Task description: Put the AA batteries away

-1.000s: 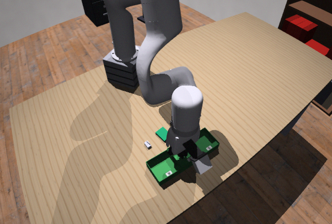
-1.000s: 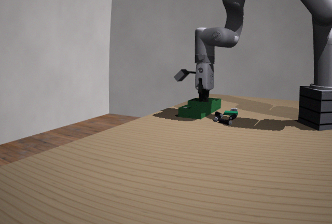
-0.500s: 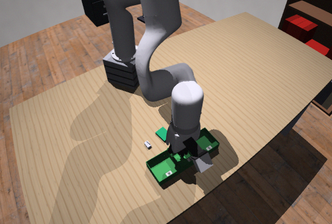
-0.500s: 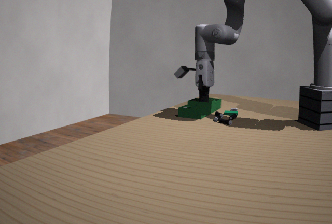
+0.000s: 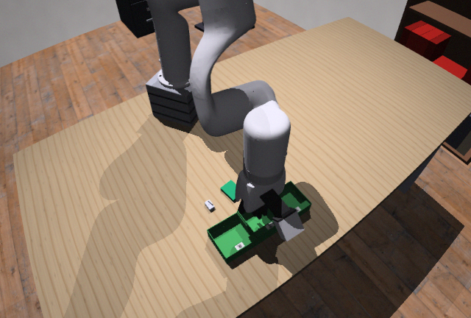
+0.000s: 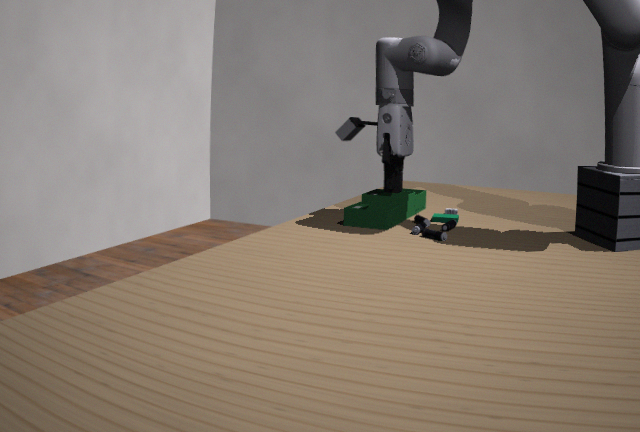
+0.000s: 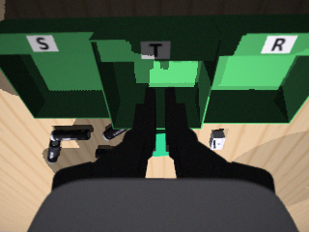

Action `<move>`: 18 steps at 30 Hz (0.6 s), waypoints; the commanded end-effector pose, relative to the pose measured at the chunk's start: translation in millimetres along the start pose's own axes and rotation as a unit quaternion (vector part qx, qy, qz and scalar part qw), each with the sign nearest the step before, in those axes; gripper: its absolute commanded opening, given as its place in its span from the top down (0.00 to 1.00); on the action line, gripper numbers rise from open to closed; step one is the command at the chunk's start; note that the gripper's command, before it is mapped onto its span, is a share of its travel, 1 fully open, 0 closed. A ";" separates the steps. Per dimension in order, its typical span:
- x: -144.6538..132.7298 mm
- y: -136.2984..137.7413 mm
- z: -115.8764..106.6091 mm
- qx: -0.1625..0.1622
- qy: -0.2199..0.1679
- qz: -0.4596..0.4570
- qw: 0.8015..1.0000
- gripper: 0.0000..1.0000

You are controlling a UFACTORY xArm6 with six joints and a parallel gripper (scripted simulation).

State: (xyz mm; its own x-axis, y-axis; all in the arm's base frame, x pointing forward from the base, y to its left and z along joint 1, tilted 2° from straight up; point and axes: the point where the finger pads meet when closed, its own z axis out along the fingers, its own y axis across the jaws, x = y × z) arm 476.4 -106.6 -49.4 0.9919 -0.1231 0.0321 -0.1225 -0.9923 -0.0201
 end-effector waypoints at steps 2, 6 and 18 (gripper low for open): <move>1.6 0.1 -18.0 0.000 0.002 0.000 1.000 0.93; 1.6 0.1 -28.1 0.000 0.002 0.000 1.000 0.93; 5.8 -34.7 -28.1 0.000 0.002 0.000 1.000 0.93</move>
State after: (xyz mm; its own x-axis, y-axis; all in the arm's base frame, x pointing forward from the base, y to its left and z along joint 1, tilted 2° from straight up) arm 480.3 -85.9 -22.6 0.9919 -0.1229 0.0316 -0.1222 -0.9923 -0.0210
